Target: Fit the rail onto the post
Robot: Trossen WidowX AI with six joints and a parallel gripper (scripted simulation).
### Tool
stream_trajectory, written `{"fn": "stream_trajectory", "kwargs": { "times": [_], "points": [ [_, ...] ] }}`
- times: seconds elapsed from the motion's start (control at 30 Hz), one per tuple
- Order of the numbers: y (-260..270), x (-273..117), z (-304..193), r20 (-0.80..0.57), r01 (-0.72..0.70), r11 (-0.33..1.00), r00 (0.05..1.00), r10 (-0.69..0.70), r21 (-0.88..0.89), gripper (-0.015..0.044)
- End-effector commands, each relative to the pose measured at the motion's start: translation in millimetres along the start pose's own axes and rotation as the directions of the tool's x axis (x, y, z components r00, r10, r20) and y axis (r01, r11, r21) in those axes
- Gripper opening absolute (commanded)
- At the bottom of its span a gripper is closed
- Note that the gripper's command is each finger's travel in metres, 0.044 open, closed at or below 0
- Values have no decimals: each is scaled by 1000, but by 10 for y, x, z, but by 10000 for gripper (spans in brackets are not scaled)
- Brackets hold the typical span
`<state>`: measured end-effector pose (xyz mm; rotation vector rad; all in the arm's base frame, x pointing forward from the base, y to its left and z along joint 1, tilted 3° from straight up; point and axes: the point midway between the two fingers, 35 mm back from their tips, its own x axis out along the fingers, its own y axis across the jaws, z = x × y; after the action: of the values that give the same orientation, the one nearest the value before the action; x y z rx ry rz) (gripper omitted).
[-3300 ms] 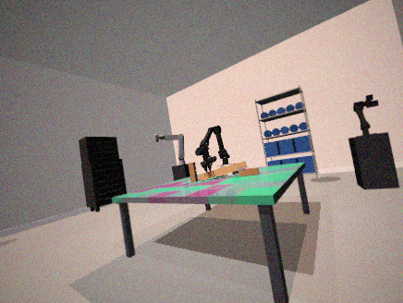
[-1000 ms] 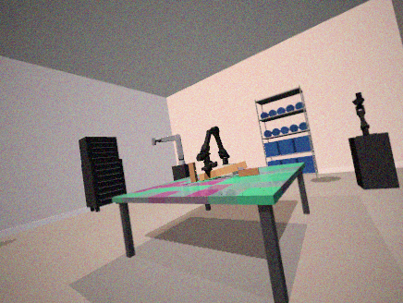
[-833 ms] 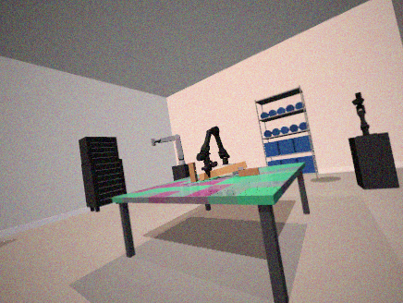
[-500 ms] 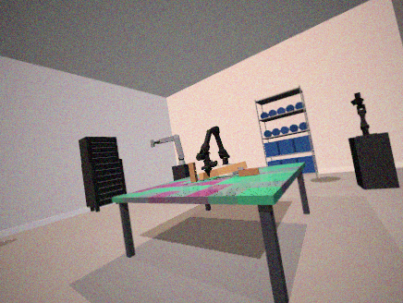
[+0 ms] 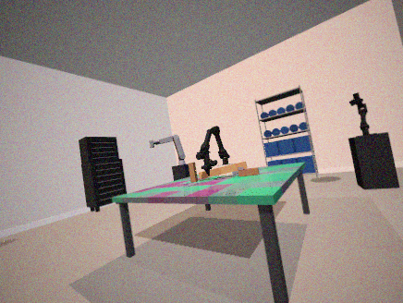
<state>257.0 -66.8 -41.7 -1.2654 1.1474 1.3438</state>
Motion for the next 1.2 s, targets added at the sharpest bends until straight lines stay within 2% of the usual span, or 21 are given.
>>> {"fn": "stream_trajectory", "kwargs": {
  "times": [0.0, 1.17],
  "points": [
    [-20, -45, 0, 1, 9, 1000, 1000, -9, -2, 0],
    [-24, -221, 0, 1, 9, 1000, 1000, -9, -2, 0]
  ]
}}
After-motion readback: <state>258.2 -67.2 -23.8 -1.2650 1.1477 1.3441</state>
